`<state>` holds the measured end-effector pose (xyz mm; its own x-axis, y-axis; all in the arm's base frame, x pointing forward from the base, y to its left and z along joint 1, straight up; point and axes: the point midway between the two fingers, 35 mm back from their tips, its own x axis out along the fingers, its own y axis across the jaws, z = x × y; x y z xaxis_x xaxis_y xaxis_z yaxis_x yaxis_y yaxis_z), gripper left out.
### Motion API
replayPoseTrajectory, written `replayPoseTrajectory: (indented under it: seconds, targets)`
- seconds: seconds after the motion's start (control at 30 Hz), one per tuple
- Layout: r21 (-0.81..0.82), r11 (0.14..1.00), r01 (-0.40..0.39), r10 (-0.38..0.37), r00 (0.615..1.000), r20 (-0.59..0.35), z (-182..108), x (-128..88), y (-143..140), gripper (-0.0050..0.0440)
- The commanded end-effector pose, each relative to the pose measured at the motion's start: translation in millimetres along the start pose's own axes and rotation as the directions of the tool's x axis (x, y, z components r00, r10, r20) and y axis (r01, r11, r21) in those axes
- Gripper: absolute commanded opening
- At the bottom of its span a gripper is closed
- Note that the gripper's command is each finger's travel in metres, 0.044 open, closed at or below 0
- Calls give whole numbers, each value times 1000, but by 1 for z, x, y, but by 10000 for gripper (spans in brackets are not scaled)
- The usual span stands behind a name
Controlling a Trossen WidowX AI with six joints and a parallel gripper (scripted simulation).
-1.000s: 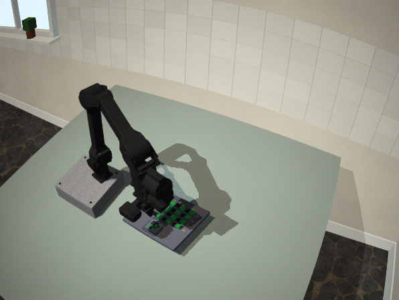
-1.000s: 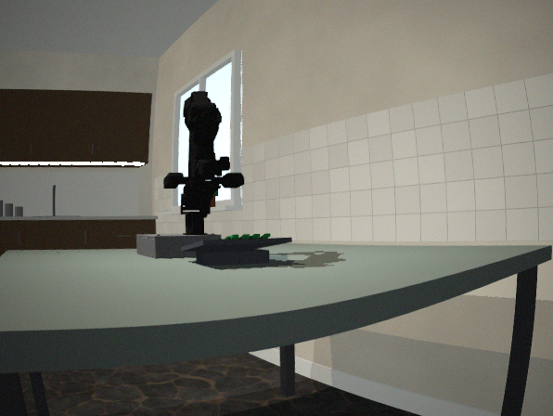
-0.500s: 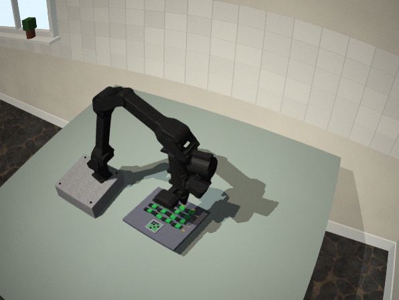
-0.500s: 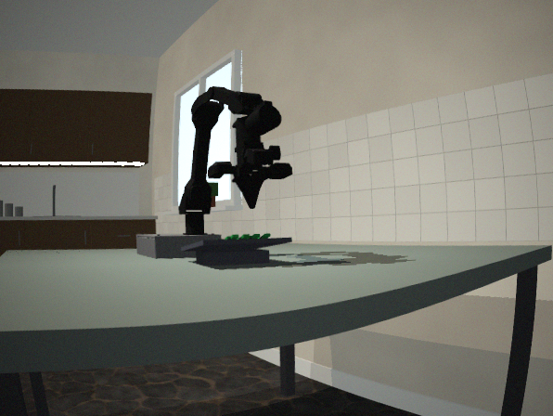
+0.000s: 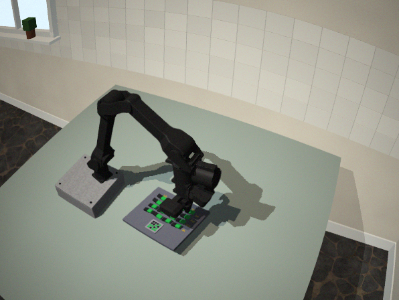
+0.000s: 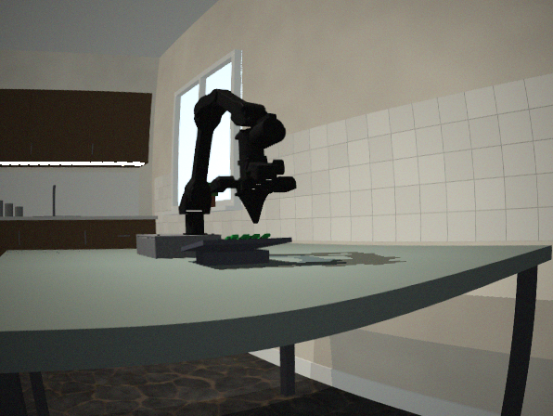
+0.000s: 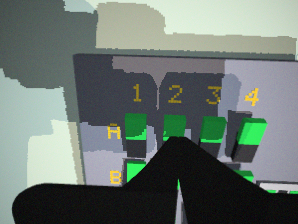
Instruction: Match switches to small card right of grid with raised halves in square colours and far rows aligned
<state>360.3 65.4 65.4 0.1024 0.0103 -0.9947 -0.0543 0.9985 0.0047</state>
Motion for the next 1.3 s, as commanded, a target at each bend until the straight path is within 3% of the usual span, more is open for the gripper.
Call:
replayPoseTrajectory:
  seconds: [0.0,0.5,1.27]
  targets:
    - [5,1000,3,-3,1000,-13,-3,9,0,0]
    - [5,1000,3,-3,1000,-13,-2,22,0,0]
    - [5,1000,3,-3,1000,-13,-2,23,0,0]
